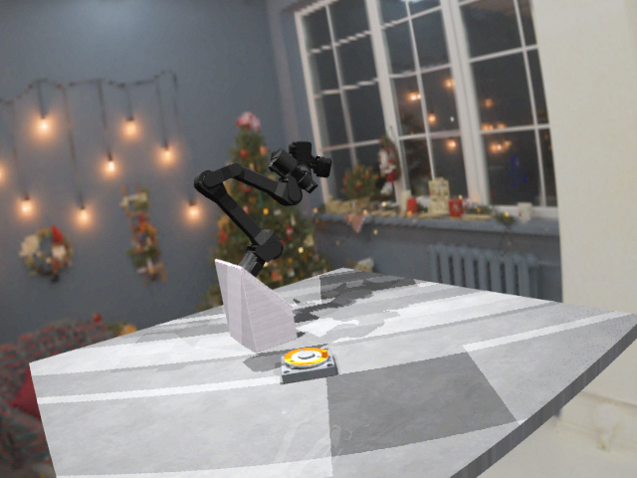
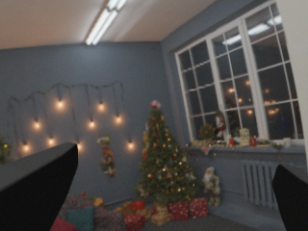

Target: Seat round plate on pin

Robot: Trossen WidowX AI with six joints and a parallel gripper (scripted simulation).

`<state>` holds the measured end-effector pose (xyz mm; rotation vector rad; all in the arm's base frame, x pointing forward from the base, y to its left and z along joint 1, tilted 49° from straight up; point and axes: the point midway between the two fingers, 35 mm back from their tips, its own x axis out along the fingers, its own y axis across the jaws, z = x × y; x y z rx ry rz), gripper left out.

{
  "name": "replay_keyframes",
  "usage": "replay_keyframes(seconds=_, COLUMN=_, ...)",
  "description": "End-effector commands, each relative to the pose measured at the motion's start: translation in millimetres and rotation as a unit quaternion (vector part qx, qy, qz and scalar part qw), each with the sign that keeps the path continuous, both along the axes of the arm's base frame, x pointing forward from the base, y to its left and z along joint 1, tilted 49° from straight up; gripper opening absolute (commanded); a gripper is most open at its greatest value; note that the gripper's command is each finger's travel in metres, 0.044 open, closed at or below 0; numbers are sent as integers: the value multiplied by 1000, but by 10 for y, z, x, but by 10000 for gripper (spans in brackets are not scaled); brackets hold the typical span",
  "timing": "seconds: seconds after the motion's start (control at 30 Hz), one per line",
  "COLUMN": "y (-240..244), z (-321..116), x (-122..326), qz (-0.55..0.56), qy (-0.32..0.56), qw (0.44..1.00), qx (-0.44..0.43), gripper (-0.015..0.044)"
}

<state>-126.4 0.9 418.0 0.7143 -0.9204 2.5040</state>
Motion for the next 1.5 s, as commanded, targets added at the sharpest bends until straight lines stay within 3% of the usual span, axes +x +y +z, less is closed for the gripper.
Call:
replay_keyframes(seconds=0.0, y=35, z=3, x=8, qz=-6, qy=2, qw=1000, qx=-3, gripper=374)
replay_keyframes(seconds=0.23, y=1202, z=140, x=528, qz=-166, qy=55, qw=975, qx=-140, gripper=190)
replay_keyframes(seconds=0.3, y=1307, z=140, x=626, qz=-188, qy=68, qw=969, qx=-146, gripper=137)
replay_keyframes(seconds=0.47, y=2085, z=-34, x=1459, qz=-315, qy=121, qw=905, qx=-259, gripper=6)
replay_keyframes(seconds=0.57, y=2264, z=-181, x=1789, qz=-359, qy=143, qw=875, qx=-290, gripper=0)
replay_keyframes(seconds=0.7, y=2539, z=-592, x=2581, qz=-436, qy=186, qw=796, qx=-377, gripper=0)
replay_keyframes(seconds=0.9, y=2534, z=-1319, x=3448, qz=-473, qy=264, qw=677, qx=-499, gripper=0)
replay_keyframes(seconds=1.03, y=2279, z=-1958, x=4071, qz=-491, qy=314, qw=574, qx=-575, gripper=0)
replay_keyframes(seconds=1.1, y=2219, z=-2071, x=4159, qz=-491, qy=324, qw=556, qx=-588, gripper=0)
replay_keyframes(seconds=1.23, y=1796, z=-2719, x=4543, qz=-475, qy=381, qw=455, qx=-650, gripper=0)
replay_keyframes(seconds=1.47, y=1076, z=-3525, x=4732, qz=-421, qy=453, qw=339, qx=-709, gripper=0)
